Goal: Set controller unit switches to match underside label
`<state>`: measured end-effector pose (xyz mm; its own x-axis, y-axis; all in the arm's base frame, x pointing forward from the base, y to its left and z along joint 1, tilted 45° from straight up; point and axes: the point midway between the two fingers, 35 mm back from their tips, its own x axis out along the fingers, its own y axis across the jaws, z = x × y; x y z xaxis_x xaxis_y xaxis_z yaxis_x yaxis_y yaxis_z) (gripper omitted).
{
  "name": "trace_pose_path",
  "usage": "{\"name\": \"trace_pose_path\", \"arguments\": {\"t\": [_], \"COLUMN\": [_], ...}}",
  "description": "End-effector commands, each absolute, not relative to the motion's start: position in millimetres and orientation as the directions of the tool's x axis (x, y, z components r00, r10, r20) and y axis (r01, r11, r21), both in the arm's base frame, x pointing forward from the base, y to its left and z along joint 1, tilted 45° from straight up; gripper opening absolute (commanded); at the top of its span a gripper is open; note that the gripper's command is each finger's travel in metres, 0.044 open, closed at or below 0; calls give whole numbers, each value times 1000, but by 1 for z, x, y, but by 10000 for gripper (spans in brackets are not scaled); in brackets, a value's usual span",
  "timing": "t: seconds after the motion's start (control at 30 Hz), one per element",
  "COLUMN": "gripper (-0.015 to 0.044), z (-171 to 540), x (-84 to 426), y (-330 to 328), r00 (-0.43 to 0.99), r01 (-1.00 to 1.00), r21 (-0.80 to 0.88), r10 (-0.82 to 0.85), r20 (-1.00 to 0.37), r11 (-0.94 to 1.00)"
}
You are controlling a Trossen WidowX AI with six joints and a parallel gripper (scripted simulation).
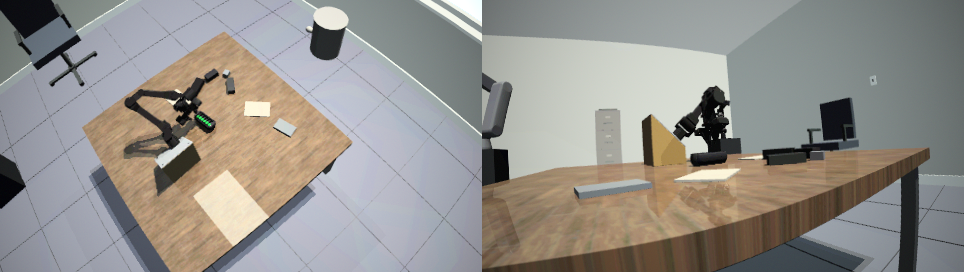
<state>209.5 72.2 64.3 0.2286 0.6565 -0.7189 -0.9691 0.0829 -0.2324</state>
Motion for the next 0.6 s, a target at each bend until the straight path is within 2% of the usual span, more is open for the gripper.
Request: {"name": "trace_pose_path", "arguments": {"t": [0.0, 0.2, 0.57], "gripper": [289, 440, 440], "z": [75, 87, 85], "x": [226, 245, 250], "y": [68, 65, 68], "r00": [176, 76, 51], "r01": [-979, -991, -993], "r21": [-200, -123, -104], "r10": [627, 578, 565], "r20": [-759, -812, -823], "r11": [34, -42, -62]}}
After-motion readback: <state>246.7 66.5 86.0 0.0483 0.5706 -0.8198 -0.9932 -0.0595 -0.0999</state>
